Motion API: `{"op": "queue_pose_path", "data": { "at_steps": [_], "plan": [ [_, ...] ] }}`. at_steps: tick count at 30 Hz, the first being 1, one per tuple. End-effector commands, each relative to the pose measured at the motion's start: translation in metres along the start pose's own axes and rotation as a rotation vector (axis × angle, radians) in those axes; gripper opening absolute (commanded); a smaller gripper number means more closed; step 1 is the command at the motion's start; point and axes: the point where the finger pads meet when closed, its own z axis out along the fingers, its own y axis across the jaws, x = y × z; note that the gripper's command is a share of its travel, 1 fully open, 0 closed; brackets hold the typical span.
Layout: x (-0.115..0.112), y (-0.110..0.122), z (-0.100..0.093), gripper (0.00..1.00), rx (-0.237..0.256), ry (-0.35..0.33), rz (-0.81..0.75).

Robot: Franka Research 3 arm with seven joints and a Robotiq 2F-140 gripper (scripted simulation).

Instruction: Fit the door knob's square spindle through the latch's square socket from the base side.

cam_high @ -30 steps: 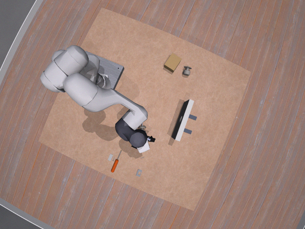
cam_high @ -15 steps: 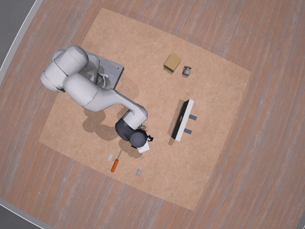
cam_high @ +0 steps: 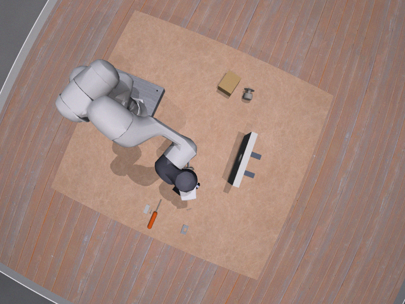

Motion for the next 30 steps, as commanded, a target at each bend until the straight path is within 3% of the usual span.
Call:
{"op": "queue_pose_path", "data": {
  "at_steps": [1,4,9,30],
  "plan": [
    [0.0,-0.004,0.002,0.57,0.02,0.045,0.199],
    [0.0,-0.004,0.002,0.57,0.02,0.048,0.215],
    [0.0,-0.005,0.004,0.57,0.022,0.079,0.406],
    [-0.004,-0.01,0.016,0.57,0.037,0.152,0.873]
  ]
}}
